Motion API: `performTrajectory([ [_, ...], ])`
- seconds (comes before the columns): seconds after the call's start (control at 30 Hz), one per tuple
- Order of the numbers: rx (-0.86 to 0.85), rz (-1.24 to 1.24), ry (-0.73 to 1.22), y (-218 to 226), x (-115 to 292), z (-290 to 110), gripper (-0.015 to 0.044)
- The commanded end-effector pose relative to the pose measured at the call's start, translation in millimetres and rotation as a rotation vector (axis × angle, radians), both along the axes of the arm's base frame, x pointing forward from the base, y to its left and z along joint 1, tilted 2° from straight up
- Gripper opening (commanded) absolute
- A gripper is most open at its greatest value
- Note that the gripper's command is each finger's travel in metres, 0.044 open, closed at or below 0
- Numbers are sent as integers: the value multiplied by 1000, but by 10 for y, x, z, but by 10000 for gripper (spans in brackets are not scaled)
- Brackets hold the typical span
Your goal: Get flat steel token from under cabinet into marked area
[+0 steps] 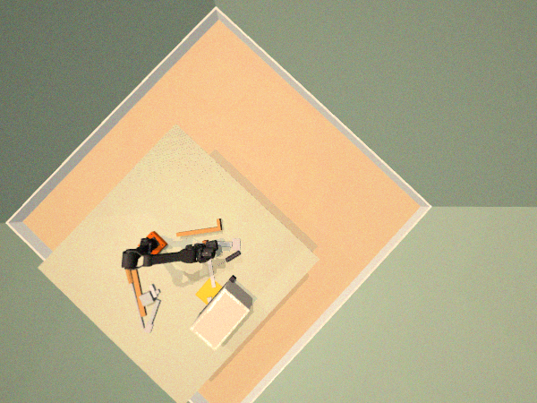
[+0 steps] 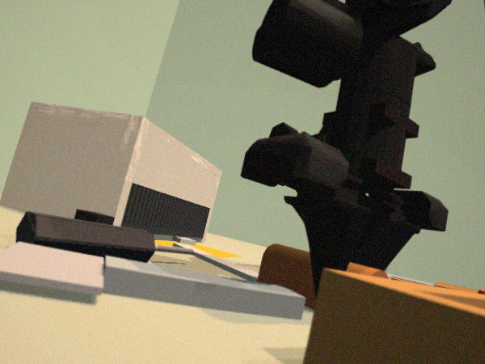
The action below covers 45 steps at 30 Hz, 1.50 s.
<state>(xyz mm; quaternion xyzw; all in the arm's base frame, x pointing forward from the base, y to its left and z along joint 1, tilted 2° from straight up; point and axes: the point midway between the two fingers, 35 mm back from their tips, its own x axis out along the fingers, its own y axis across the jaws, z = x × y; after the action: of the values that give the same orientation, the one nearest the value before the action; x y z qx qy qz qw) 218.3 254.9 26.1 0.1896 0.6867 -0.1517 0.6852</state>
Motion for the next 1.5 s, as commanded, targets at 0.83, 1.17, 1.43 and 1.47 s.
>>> performTrajectory([
  [0.83,3,-156,5,64,-86,21,0],
  [1.17,4,-170,5,152,-64,30,0],
  [1.43,5,-178,6,221,-47,36,0],
  [1.47,5,-179,6,230,-45,37,0],
])
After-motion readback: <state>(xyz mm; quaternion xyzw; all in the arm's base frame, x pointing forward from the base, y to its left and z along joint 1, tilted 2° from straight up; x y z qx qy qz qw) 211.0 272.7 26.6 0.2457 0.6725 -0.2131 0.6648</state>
